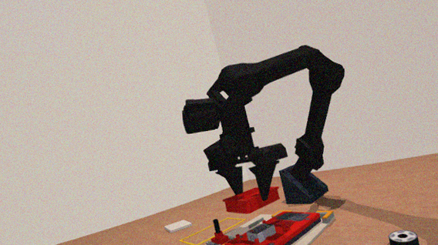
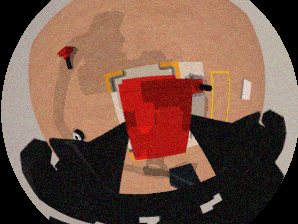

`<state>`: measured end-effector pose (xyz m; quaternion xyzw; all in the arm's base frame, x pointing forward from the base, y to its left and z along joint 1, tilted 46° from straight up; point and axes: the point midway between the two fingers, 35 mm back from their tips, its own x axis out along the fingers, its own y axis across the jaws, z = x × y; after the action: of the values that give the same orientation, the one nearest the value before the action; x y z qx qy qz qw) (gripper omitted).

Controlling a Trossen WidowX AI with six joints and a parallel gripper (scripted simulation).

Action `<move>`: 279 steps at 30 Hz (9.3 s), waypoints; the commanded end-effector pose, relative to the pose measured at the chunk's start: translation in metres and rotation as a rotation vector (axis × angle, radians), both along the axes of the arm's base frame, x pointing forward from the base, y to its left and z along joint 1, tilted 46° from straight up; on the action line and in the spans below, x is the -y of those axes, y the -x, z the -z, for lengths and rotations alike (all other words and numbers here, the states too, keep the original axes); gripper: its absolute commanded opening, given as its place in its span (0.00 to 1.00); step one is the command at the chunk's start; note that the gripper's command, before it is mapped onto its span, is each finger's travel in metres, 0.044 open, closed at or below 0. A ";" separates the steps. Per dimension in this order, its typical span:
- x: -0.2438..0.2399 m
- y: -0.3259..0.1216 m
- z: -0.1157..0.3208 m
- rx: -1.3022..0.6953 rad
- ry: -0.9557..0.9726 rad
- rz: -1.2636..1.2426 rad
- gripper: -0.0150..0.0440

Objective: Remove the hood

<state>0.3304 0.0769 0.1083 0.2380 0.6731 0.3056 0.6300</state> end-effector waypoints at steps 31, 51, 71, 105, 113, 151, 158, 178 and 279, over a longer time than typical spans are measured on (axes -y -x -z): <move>0.106 -0.012 0.097 -0.003 0.028 0.000 0.25; 0.158 0.004 0.147 -0.004 0.015 -0.007 0.25; 0.150 0.004 0.155 -0.003 0.015 -0.007 0.25; 0.137 0.005 0.170 -0.003 0.015 -0.006 0.25; 0.134 0.005 0.173 -0.003 0.015 -0.006 0.25; 0.118 0.008 0.188 -0.003 0.014 -0.006 0.25; 0.115 0.009 0.191 -0.003 0.013 -0.006 0.25; 0.107 0.011 0.198 -0.003 0.012 -0.007 0.25; 0.142 0.007 0.164 -0.005 0.009 -0.010 1.00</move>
<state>0.3247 -0.0657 -0.0551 0.2343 0.6755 0.3041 0.6295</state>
